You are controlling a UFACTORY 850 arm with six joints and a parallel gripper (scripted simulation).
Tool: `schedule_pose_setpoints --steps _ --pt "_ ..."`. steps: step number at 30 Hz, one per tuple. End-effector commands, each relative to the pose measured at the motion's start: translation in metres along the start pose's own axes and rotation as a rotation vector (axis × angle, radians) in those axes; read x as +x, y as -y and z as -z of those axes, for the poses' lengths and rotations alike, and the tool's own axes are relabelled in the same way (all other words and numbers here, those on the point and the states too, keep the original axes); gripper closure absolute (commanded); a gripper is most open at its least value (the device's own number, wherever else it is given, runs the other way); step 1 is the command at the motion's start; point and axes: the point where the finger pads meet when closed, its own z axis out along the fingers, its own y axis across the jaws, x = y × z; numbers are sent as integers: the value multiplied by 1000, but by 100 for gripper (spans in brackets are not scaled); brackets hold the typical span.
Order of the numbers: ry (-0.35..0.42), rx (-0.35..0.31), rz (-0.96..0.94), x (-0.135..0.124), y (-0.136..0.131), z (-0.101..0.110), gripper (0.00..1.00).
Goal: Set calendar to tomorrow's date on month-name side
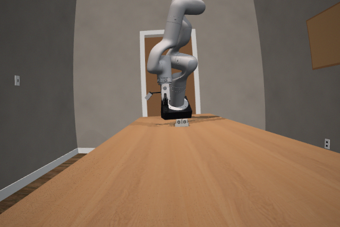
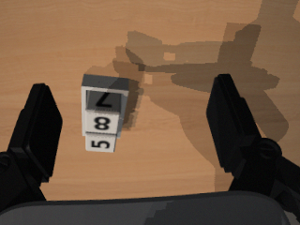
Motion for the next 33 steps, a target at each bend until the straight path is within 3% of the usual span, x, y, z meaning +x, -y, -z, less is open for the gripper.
schedule_pose_setpoints --steps 1,18,33 --pt "4 -3 -1 0 1 1 0" --pt "6 -5 115 -3 2 2 0" --pt "17 -9 659 -18 7 6 0"
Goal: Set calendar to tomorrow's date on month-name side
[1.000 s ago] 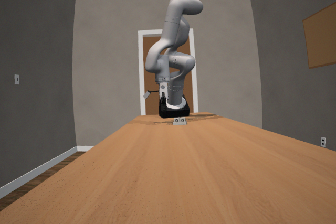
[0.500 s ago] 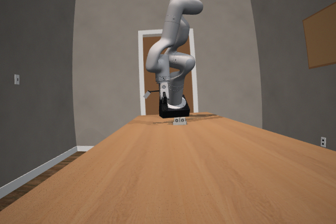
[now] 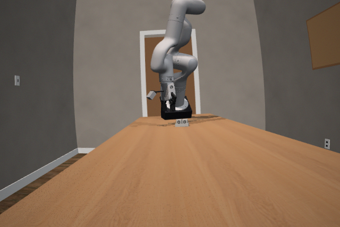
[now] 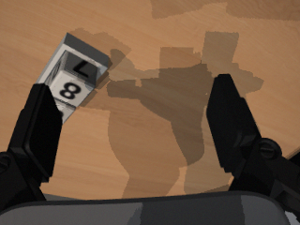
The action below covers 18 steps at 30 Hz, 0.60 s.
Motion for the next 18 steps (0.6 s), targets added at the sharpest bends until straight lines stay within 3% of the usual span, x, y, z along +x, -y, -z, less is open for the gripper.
schedule_pose_setpoints --steps 1,18 --pt "-11 9 139 -2 3 1 0" --pt "-8 4 674 -11 14 6 0"
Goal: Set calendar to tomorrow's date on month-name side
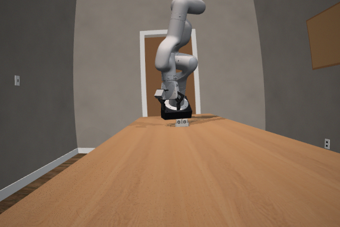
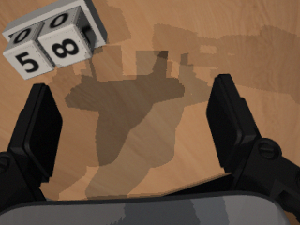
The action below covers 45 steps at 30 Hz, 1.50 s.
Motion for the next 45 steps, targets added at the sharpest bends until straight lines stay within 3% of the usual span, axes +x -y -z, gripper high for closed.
schedule_pose_setpoints --steps 1,16,18,32,35,37,45 --pt "-21 4 104 0 3 1 0" --pt "-21 -3 658 -1 17 7 0" --pt "-21 -3 658 -1 17 7 0" --pt "-24 -12 1162 -2 30 12 0" --pt "-24 -13 1174 -2 30 12 0" --pt "-26 -16 1310 -2 33 14 0" --pt "-28 -23 1542 -2 39 16 0"
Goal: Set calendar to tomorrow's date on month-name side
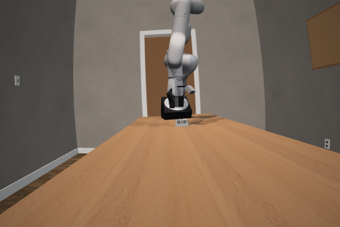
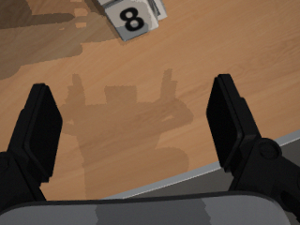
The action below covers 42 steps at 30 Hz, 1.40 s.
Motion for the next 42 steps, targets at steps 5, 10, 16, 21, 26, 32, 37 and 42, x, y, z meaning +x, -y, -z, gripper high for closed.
schedule_pose_setpoints --steps 5,10,16,21,26,32,37,42 --pt "-17 -29 273 7 1 3 0" --pt "-16 -33 368 9 1 5 0" --pt "-15 -35 425 10 1 5 0" --pt "-15 -35 425 10 1 5 53" --pt "-15 -35 425 10 1 5 53" --pt "-15 -35 425 10 1 5 53" --pt "-15 -35 425 10 1 5 53" --pt "-15 -35 425 10 1 5 53"
